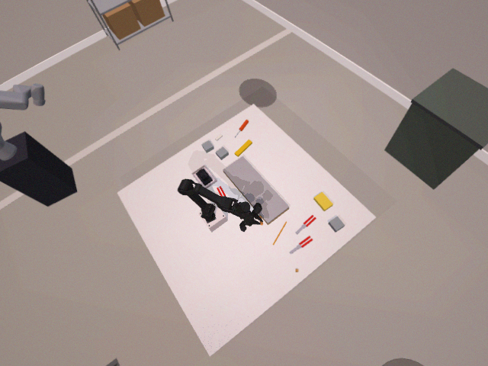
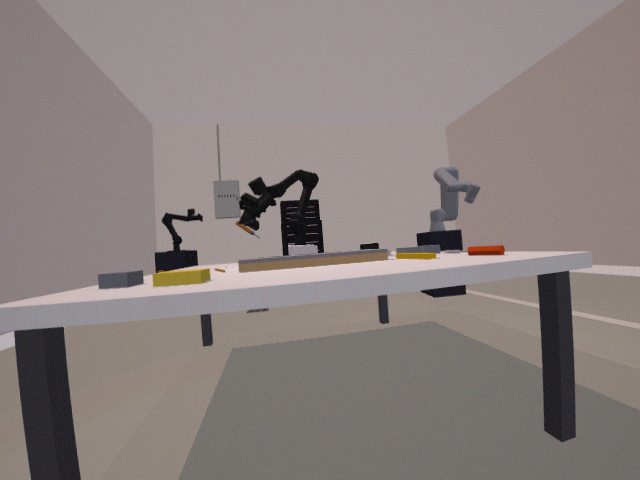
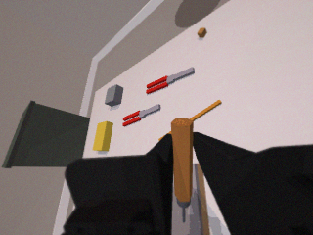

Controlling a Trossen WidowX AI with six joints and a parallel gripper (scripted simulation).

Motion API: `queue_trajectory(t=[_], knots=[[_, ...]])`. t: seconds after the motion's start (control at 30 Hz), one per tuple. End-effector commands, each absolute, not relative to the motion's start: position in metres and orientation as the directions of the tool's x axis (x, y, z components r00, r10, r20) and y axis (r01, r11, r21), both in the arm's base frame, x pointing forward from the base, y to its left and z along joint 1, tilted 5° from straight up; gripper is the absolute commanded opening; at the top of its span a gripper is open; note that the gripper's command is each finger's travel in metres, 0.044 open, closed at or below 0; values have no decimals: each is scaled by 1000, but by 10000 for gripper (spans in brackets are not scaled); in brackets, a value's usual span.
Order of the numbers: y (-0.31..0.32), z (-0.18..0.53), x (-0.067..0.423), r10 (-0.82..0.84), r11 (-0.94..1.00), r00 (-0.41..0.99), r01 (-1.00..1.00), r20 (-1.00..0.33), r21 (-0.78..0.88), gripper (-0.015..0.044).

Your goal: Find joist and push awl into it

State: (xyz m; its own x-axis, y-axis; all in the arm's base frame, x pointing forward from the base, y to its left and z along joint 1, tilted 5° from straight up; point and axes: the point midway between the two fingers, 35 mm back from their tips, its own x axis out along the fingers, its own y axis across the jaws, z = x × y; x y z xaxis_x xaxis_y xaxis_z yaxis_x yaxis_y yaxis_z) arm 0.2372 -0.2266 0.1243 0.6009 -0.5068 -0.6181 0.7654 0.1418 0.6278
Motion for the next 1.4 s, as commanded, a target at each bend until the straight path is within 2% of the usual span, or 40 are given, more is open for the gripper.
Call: queue_trajectory(t=[0.0, 0.27, 0.5, 0.53, 1.37], knots=[[-222, 135, 242, -543, 313, 649, 745, -533, 589, 0], [-208, 161, 248, -588, 604, 737, 674, -334, 425, 0], [-192, 185, 247, -597, 761, 789, 615, -147, 209, 0], [-200, 176, 249, -594, 710, 773, 635, -224, 305, 0], [-145, 170, 306, -584, 747, 779, 625, -227, 226, 0]])
